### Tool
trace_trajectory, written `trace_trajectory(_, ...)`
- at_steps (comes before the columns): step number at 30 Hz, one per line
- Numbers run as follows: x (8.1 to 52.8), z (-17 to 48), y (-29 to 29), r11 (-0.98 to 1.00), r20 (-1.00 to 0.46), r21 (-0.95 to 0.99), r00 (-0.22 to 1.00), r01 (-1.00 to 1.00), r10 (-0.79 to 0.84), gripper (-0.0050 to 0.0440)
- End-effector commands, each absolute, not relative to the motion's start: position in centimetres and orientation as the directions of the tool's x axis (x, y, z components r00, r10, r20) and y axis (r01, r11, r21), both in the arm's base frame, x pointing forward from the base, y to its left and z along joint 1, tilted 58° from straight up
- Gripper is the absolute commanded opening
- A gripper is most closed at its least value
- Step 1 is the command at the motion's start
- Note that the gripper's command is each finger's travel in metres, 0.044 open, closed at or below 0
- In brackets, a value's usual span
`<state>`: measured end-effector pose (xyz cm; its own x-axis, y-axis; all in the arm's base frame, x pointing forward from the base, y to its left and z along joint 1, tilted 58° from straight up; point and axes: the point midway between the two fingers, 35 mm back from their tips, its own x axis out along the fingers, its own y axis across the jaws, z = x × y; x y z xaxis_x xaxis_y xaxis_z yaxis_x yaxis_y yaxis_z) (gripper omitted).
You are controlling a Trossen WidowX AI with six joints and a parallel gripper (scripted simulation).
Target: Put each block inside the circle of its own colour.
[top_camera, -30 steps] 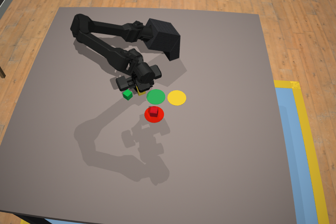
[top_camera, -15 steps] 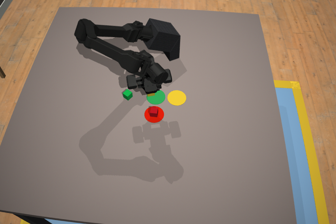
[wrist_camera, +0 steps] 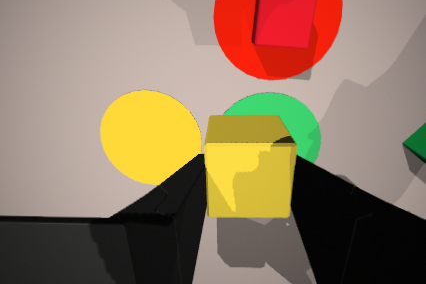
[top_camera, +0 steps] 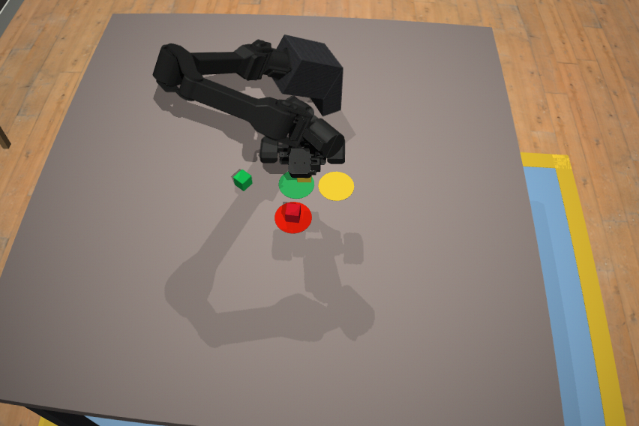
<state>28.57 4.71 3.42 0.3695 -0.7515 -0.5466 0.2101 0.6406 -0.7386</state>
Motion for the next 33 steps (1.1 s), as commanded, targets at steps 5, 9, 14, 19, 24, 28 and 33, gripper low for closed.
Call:
trace_trajectory(5, 28.9, 1.7, 5.8, 0.653, -0.544, -0.692, 0.372, 0.308, -0.752, 0.0105)
trace_trajectory(9, 28.8, 0.4, 6.3, 0.656, -0.542, -0.659, 0.372, 0.368, -0.754, 0.0105)
trace_trajectory(14, 28.7, -1.2, 6.8, 0.654, -0.538, -0.614, 0.372, 0.441, -0.756, 0.0105)
trace_trajectory(19, 28.4, -2.7, 7.3, 0.648, -0.534, -0.565, 0.373, 0.510, -0.759, 0.0105)
trace_trajectory(24, 28.2, -3.7, 7.6, 0.643, -0.531, -0.533, 0.374, 0.550, -0.760, 0.0105)
trace_trajectory(28, 28.0, -4.8, 7.9, 0.636, -0.530, -0.496, 0.373, 0.591, -0.761, 0.0105)
trace_trajectory(33, 27.9, -5.1, 7.2, 0.626, -0.522, -0.502, 0.367, 0.597, -0.770, 0.0105)
